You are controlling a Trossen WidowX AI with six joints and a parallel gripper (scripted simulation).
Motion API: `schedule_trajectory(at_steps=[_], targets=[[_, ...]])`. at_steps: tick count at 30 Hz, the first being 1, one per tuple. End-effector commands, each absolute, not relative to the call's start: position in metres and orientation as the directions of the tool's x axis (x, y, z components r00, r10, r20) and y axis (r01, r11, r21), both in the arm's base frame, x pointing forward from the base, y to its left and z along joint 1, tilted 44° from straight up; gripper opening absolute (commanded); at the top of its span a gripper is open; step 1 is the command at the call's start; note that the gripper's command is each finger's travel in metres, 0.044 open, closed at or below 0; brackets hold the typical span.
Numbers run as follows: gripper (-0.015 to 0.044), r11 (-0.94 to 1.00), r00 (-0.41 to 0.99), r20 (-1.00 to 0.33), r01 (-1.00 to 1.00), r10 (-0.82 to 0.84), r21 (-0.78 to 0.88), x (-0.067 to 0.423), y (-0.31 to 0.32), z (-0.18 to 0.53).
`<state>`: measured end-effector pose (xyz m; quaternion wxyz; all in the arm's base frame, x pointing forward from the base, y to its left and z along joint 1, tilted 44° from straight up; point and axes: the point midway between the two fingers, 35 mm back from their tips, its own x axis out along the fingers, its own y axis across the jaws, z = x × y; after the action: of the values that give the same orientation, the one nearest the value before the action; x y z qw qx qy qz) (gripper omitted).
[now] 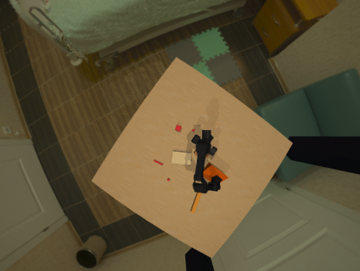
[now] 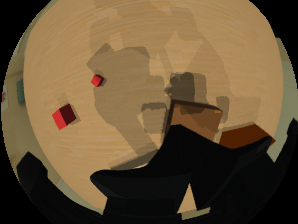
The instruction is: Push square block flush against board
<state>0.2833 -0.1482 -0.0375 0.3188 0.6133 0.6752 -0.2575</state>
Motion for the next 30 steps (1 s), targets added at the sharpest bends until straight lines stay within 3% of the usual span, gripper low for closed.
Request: schedule_trajectory(at_steps=[1, 12, 30], targets=[[0.0000, 0.197, -0.023, -0.754, 0.970, 0.656, 0.141, 0.312, -0.124, -0.022], [0.0000, 0.412, -0.020, -0.724, 0.833, 0.689, 0.369, 0.371, -0.028, 0.017], [0.0000, 0.415, -0.021, -0.722, 0.829, 0.692, 0.374, 0.370, 0.012, -0.022]])
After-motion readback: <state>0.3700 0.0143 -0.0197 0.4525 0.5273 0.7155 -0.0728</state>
